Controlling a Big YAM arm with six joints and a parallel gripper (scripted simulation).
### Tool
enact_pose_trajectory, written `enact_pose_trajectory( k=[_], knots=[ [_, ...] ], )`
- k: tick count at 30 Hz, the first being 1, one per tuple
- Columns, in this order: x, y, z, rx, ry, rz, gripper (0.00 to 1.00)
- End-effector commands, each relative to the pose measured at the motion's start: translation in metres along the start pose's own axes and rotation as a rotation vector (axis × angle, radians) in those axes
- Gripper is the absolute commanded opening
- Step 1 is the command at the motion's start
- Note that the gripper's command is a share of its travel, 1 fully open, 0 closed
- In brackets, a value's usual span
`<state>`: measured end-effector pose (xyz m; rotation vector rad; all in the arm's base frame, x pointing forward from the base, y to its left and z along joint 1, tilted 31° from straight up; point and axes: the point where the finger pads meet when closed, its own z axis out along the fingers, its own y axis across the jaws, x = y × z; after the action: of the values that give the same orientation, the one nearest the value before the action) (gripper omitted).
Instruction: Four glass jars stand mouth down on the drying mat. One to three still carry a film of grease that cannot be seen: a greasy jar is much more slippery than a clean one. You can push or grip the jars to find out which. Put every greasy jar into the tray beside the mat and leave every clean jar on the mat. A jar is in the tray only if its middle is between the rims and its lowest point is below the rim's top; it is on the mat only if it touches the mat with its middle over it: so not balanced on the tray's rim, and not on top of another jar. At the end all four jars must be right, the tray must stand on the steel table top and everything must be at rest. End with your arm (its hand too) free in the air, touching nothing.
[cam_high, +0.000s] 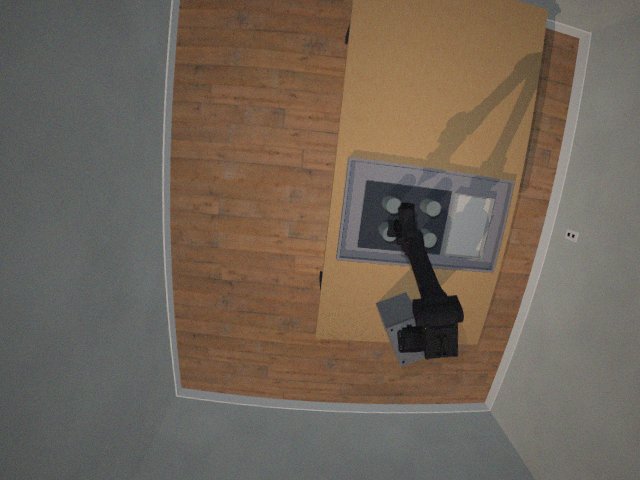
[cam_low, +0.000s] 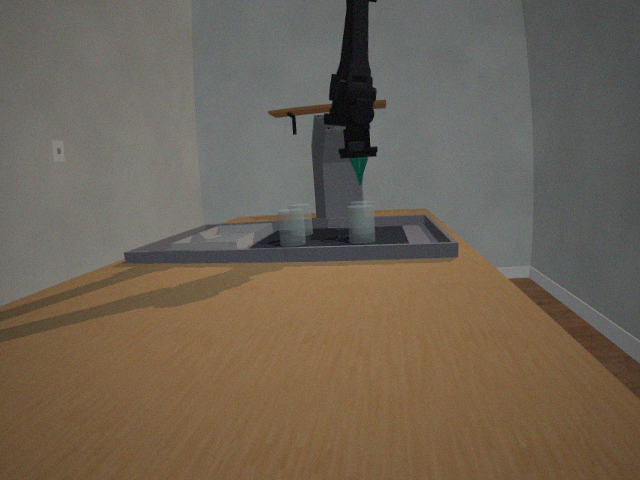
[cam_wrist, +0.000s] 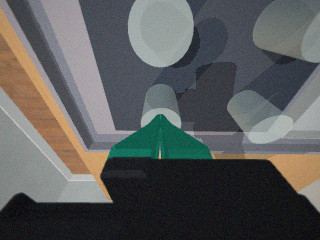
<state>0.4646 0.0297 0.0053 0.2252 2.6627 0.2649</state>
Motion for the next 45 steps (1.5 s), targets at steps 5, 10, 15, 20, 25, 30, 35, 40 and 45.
enact_pose_trajectory(
  k=[5, 10, 15, 20, 25, 30, 35, 40, 45],
  knots=[
    [-0.023, -0.001, 0.024, -0.002, -0.042, 0.012, 0.0],
    [-0.024, -0.001, 0.039, -0.002, -0.042, 0.012, 0.0],
    [-0.025, 0.0, 0.062, -0.002, -0.042, 0.012, 0.0],
    [-0.025, 0.0, 0.062, -0.002, -0.042, 0.012, 0.0],
    [-0.025, 0.003, 0.065, -0.002, -0.042, 0.012, 0.0],
    [-0.025, 0.003, 0.065, -0.002, -0.042, 0.012, 0.0],
    [-0.022, 0.005, 0.068, -0.002, -0.042, 0.012, 0.0],
    [-0.02, 0.005, 0.071, -0.002, -0.042, 0.012, 0.0],
    [-0.02, 0.005, 0.071, -0.002, -0.042, 0.012, 0.0]
  ],
)
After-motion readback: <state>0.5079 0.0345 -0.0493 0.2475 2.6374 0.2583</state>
